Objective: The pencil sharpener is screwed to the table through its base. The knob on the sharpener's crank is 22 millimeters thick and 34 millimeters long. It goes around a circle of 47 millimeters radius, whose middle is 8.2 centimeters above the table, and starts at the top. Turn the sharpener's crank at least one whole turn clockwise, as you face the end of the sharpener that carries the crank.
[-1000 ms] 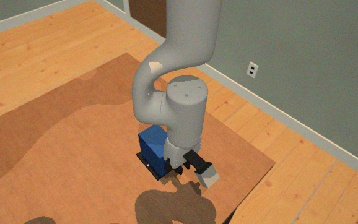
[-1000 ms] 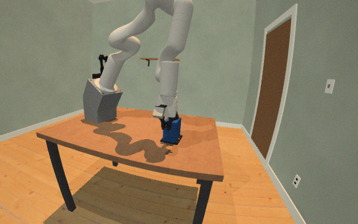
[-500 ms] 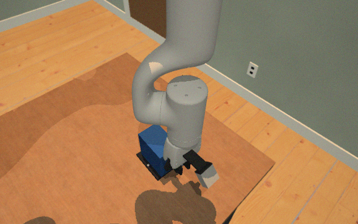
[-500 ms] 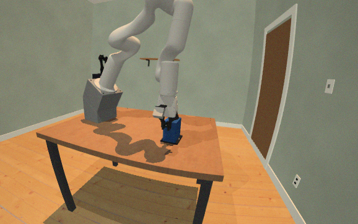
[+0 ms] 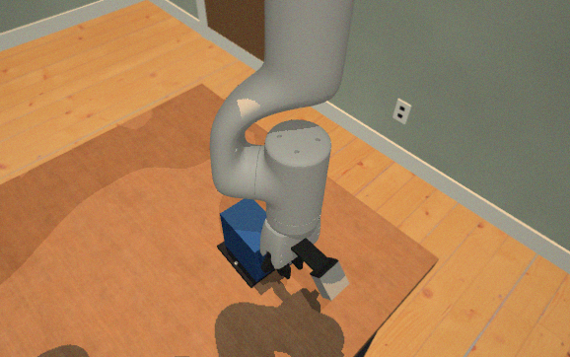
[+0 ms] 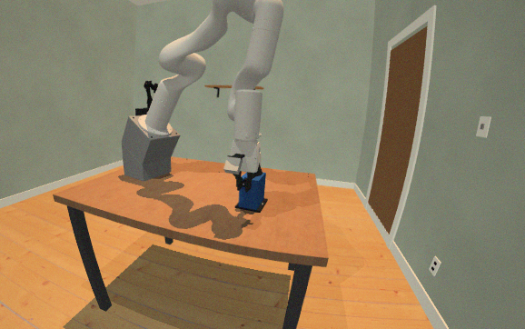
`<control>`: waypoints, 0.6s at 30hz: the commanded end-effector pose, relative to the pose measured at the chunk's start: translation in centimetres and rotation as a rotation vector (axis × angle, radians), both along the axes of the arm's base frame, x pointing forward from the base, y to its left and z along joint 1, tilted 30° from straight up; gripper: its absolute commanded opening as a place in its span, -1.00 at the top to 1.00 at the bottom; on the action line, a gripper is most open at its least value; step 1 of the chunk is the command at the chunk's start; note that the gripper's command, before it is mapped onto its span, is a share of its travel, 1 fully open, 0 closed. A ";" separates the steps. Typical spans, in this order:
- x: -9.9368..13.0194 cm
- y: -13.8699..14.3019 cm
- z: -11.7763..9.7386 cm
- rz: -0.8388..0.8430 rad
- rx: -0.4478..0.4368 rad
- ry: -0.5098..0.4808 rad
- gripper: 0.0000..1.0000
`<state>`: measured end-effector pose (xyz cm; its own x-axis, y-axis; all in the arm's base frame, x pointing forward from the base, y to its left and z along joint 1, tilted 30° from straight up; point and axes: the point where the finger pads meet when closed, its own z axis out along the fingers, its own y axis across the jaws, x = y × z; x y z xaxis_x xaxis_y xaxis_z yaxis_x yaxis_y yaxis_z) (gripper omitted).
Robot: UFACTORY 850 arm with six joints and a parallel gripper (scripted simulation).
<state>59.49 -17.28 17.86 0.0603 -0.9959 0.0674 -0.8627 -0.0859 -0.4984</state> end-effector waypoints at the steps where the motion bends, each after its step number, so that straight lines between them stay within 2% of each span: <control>1: 0.1 0.0 0.1 0.000 0.000 -0.002 1.00; 18: 1.2 0.1 0.6 0.000 0.000 -0.002 1.00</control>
<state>60.36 -17.20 18.25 0.0596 -0.9959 0.0688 -0.8616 -0.0861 -0.5002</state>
